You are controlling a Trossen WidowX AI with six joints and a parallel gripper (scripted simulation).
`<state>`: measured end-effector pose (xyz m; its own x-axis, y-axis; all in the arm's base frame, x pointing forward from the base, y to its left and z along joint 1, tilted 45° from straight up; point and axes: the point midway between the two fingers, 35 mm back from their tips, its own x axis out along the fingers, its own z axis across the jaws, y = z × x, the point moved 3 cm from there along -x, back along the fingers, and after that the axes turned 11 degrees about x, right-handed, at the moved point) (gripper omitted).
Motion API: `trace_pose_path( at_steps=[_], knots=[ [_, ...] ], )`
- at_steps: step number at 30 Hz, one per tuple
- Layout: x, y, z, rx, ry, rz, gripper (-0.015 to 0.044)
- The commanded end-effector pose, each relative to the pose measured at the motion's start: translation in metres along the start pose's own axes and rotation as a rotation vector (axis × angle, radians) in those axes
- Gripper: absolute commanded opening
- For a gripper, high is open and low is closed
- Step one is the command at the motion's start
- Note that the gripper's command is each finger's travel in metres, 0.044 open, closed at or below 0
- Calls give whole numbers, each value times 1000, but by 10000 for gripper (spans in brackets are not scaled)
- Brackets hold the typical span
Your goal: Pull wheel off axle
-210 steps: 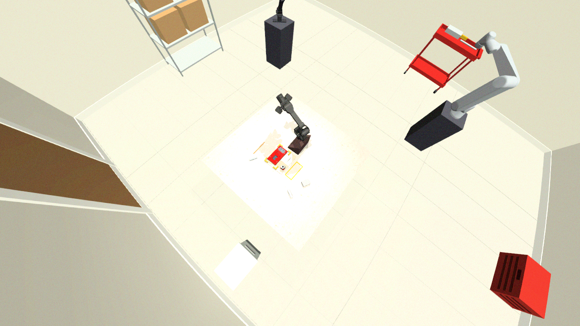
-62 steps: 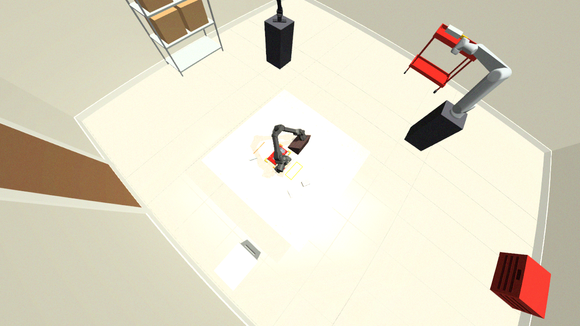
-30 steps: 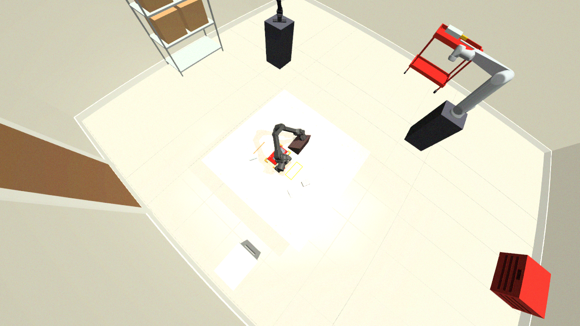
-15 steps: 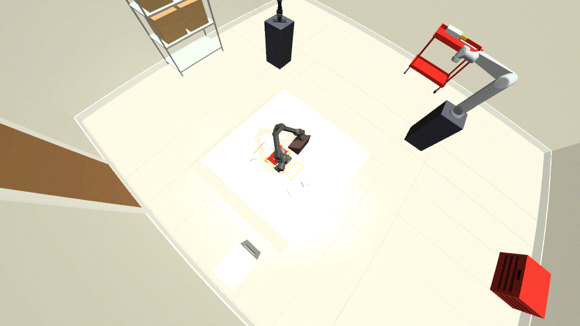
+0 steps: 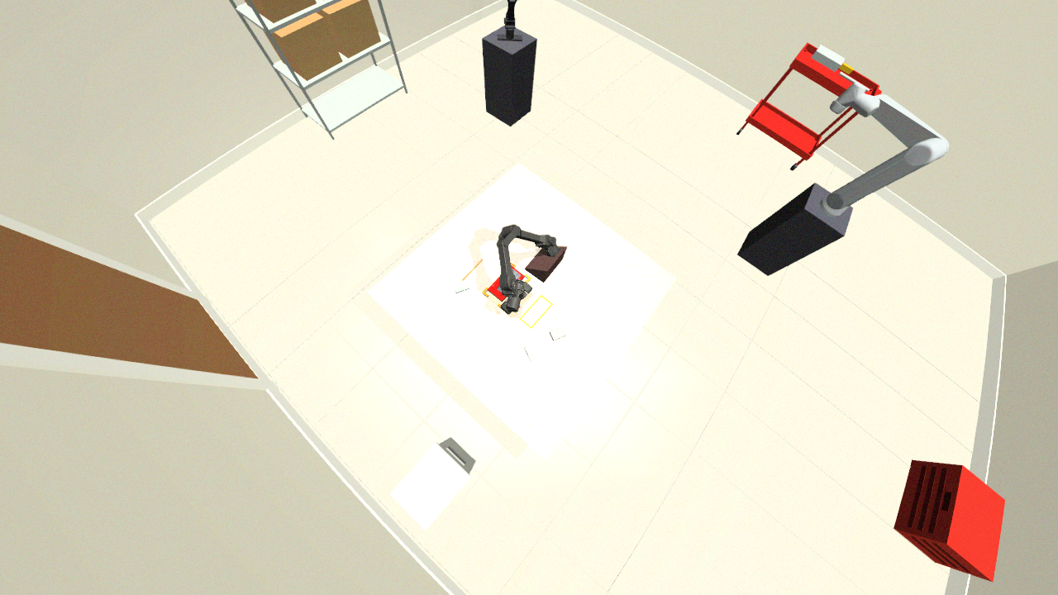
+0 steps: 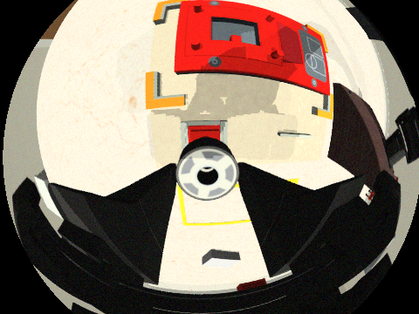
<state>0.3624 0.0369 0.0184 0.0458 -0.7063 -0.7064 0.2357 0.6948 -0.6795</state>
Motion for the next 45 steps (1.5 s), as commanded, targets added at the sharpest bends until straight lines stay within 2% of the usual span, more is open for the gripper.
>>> trace_pose_path(
  at_steps=[1,12,16,31,37,45],
  knots=[
    [-2,0,0,6,0,2,0],
    [-38,-1,-2,5,1,3,0],
    [-30,4,-5,-5,1,1,0],
    [-39,88,-74,3,3,11,0],
    [-38,91,-77,4,3,10,0],
    [-19,91,-77,4,3,9,0]
  ],
)
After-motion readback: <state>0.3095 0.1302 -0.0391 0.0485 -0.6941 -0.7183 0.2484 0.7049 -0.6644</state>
